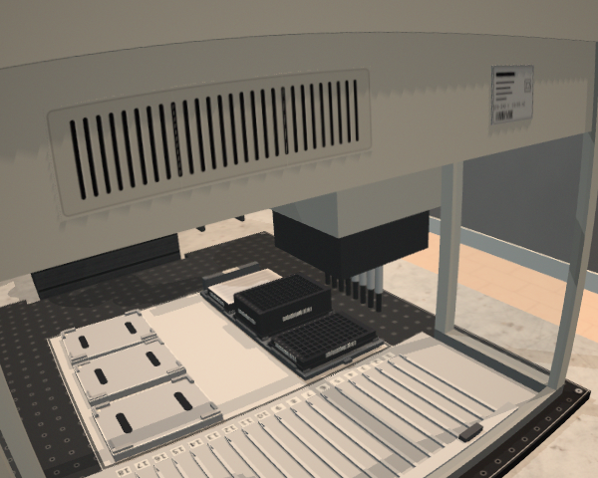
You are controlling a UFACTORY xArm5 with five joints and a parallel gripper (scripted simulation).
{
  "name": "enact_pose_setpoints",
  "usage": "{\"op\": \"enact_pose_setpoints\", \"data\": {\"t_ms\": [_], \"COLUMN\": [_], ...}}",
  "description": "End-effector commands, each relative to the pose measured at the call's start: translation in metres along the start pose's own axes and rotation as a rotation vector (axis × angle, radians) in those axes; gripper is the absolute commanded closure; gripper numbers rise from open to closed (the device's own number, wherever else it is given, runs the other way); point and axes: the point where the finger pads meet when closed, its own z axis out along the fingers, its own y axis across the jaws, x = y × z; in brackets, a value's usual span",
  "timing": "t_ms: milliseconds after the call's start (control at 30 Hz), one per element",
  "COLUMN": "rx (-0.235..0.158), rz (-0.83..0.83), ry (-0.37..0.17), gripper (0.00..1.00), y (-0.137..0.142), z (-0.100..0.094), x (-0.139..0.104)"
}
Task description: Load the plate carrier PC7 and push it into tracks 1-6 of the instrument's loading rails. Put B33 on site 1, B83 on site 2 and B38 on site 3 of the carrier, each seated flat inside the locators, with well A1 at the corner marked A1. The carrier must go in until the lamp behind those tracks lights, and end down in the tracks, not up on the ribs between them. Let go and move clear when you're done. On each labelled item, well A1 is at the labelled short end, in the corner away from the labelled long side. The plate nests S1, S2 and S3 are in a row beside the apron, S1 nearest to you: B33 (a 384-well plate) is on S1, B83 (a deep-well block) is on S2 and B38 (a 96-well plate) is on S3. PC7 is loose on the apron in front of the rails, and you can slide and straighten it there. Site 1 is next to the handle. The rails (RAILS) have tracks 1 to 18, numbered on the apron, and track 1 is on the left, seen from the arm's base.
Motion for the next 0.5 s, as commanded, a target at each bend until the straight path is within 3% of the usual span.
{"op": "enact_pose_setpoints", "data": {"t_ms": [0, 467], "rx": [0.011, 0.011], "rz": [0.000, 0.000], "ry": [-0.001, -0.001], "gripper": [0.19, 0.19], "y": [-0.001, -0.001], "z": [0.004, 0.024], "x": [0.001, 0.001]}}
